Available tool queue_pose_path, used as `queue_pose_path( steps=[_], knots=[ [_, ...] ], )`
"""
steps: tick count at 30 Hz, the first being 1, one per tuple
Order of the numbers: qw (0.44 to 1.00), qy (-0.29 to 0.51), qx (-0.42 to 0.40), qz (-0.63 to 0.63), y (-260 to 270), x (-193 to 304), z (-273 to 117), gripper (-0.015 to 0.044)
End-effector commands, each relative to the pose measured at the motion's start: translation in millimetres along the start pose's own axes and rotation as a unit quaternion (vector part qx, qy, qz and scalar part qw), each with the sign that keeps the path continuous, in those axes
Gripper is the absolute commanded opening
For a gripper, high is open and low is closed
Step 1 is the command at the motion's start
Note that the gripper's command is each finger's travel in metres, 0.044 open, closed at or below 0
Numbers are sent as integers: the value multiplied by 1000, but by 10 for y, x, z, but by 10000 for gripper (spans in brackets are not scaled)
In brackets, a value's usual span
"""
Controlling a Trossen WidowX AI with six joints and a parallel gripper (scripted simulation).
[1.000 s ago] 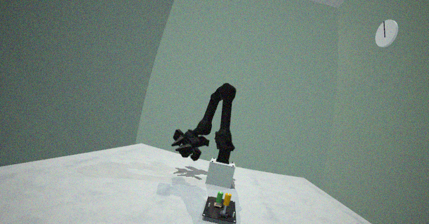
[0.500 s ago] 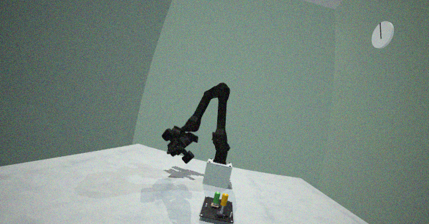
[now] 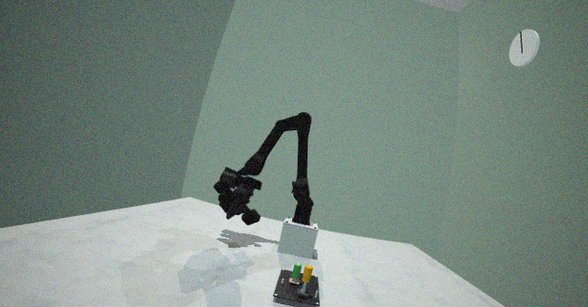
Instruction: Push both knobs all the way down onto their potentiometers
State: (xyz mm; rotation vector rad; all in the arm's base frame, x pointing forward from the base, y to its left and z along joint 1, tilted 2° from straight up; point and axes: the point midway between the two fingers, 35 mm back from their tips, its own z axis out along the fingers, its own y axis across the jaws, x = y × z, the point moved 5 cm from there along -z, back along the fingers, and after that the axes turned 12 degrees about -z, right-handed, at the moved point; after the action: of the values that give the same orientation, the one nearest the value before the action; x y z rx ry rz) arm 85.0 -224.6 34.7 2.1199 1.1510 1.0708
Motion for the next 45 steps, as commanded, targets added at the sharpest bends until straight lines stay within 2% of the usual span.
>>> queue_pose_path(
  steps=[1,20,30,45],
  knots=[
    [999,10,31,-39,50,37,98,0],
    [943,90,171,-273,327,412,648,0],
    [880,138,227,-394,427,700,918,0],
    [771,195,266,-544,539,1198,1243,0]
  ],
)
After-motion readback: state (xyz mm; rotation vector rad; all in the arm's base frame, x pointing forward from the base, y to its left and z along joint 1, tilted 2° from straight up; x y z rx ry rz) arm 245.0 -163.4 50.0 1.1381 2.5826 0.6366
